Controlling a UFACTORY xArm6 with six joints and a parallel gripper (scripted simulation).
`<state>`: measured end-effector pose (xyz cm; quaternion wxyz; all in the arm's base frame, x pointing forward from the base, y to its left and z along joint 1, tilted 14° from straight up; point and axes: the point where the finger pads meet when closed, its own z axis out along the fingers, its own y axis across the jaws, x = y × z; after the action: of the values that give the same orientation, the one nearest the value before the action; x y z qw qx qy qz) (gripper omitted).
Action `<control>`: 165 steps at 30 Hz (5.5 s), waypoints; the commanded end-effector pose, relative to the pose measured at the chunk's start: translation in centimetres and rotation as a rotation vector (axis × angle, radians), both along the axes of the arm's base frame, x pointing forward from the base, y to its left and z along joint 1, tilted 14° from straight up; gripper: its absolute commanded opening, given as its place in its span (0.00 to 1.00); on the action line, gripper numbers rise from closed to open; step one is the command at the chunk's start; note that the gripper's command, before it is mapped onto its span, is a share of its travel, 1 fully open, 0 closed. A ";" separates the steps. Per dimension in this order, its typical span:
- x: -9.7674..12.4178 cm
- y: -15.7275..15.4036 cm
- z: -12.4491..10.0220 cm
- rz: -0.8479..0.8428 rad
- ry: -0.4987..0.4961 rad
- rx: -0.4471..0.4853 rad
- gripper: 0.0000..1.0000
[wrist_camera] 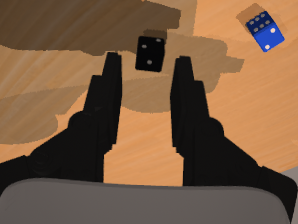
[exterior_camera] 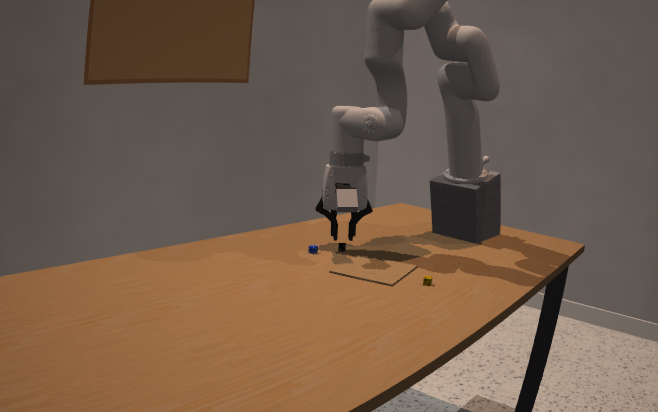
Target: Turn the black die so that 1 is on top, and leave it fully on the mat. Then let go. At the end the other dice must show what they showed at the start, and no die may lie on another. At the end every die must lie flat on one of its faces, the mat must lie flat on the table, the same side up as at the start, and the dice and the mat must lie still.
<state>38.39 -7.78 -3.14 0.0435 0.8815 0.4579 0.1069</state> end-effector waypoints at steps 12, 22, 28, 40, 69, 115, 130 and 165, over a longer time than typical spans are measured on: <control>0.2 0.0 -0.4 0.000 -0.010 0.001 0.31; 0.2 0.0 -0.4 0.000 -0.010 0.001 0.31; 0.2 0.0 -0.4 0.000 -0.010 0.001 0.31; 0.2 0.0 -0.4 0.000 -0.010 0.001 0.31; 0.3 0.0 -0.4 0.000 -0.010 0.001 0.31; 0.5 0.0 -1.3 0.000 -0.010 0.001 0.31; 0.8 0.0 -2.3 0.000 -0.010 0.001 0.31; 0.8 0.0 -2.3 0.000 -0.010 0.001 0.31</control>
<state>39.07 -7.75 -5.55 0.0445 0.8810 0.4578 0.1108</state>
